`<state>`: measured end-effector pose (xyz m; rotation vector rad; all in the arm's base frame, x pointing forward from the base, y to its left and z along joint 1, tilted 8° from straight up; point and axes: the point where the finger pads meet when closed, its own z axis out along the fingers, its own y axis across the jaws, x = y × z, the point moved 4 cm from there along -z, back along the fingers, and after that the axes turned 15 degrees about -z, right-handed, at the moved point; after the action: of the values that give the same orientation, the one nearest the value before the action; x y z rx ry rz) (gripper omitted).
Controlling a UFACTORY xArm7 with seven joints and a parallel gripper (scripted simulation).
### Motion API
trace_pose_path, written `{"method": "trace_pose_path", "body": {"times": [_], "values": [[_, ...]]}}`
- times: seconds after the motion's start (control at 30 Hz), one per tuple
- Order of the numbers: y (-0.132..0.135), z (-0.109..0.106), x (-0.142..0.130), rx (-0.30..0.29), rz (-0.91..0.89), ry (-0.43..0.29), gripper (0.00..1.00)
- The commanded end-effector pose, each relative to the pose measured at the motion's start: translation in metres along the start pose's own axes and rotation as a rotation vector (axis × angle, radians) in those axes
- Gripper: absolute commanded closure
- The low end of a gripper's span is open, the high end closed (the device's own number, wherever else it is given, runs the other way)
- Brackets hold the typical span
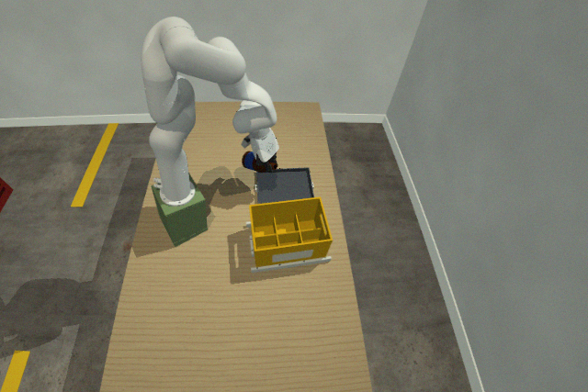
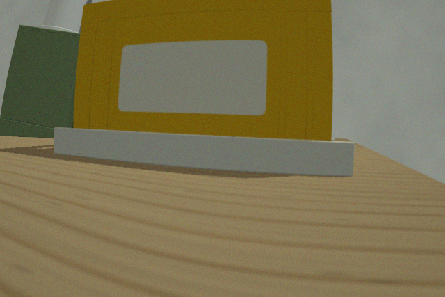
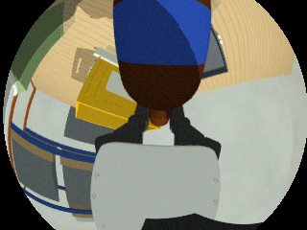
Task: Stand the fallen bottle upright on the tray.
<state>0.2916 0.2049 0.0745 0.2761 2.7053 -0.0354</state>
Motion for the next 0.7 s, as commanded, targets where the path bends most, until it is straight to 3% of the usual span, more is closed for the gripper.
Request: {"method": "trace_pose_path", "body": {"times": [0.0, 0.67], "values": [[0.0005, -0.0003, 0.0005, 0.005, 0.0, -0.014, 1.0], [0.0012, -0.0005, 0.0055, 0.037, -0.001, -0.115, 1.0]]}}
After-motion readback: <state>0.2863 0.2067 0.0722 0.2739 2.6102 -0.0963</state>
